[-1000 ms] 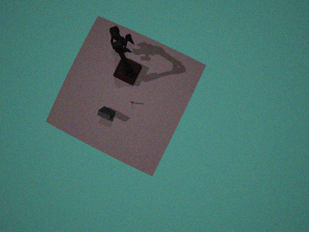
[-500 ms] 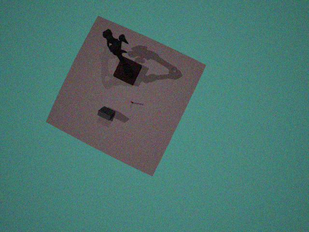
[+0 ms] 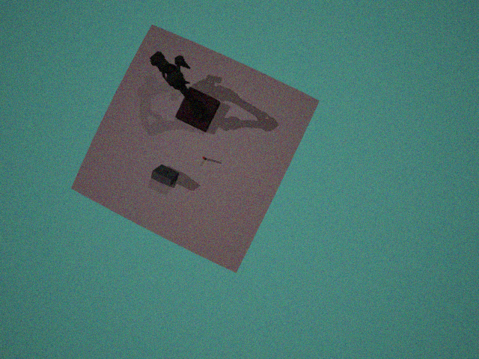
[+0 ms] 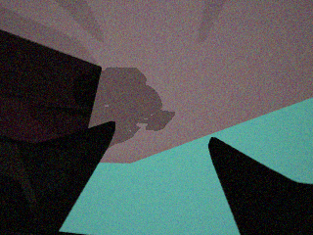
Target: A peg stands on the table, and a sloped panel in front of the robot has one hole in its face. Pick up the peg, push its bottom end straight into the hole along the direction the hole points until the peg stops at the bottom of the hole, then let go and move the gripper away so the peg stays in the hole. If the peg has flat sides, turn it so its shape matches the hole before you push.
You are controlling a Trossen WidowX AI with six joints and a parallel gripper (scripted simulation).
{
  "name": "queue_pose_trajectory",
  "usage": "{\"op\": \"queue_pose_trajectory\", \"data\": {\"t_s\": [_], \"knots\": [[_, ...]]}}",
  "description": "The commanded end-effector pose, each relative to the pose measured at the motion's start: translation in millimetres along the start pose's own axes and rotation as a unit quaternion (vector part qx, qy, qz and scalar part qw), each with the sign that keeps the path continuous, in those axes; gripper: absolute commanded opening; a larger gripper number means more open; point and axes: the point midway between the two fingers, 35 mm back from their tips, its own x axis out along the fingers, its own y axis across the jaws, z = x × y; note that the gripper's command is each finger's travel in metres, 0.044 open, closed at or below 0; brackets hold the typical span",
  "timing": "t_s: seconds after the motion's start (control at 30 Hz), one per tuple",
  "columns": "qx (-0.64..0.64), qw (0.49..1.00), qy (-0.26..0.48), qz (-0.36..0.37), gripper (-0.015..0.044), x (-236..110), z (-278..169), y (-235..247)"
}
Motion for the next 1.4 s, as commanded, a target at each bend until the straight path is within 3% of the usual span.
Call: {"op": "queue_pose_trajectory", "data": {"t_s": [0.0, 1.37], "knots": [[0.004, 1.0, -0.011, -0.01, 0.044, -8, 9, 6], [-0.052, 0.985, -0.107, -0.126, 0.044, -81, 54, 99]]}}
